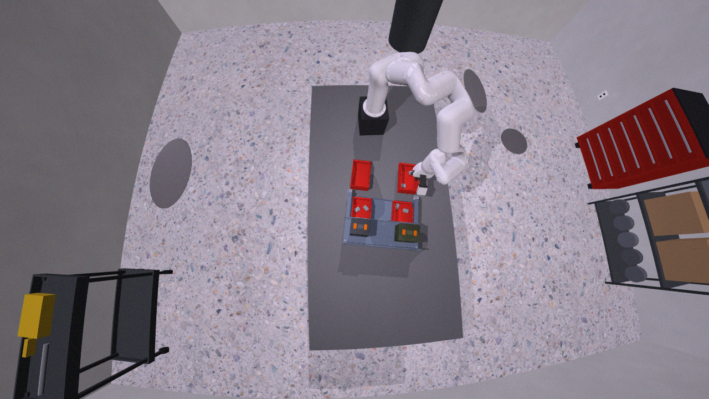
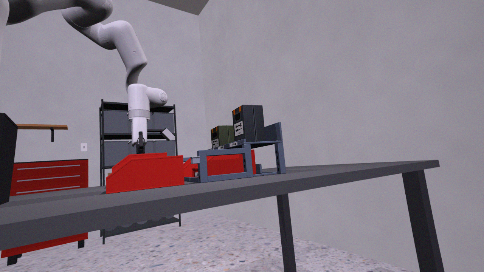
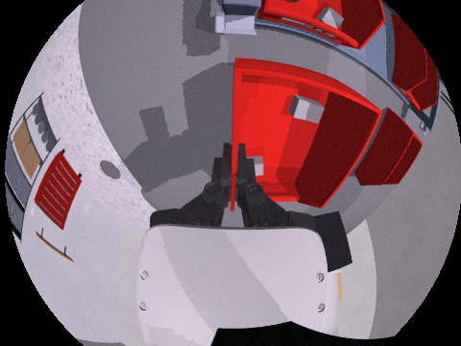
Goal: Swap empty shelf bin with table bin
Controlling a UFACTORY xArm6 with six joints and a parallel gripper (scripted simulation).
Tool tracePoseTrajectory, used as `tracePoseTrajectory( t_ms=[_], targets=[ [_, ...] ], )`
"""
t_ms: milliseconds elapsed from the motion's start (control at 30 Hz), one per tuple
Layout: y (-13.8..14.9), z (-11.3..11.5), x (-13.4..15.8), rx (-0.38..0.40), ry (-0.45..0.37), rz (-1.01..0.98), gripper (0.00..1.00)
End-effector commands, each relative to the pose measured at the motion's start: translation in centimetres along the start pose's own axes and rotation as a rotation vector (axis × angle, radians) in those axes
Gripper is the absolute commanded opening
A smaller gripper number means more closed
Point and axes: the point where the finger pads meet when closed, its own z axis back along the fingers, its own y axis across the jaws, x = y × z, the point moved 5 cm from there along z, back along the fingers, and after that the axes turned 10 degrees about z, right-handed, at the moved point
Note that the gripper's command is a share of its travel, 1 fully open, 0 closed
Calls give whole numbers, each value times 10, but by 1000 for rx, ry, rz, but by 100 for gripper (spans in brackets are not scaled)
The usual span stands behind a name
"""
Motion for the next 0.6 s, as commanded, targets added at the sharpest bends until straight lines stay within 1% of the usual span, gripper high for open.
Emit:
tracePoseTrajectory(
  t_ms=[0,333,433,567],
  targets=[
    [-1,2,-1,-1,3,0,0],
    [2,2,0,-1,3,0,0],
    [10,2,2,-1,3,0,0],
    [34,1,8,-1,3,0,0]
  ],
)
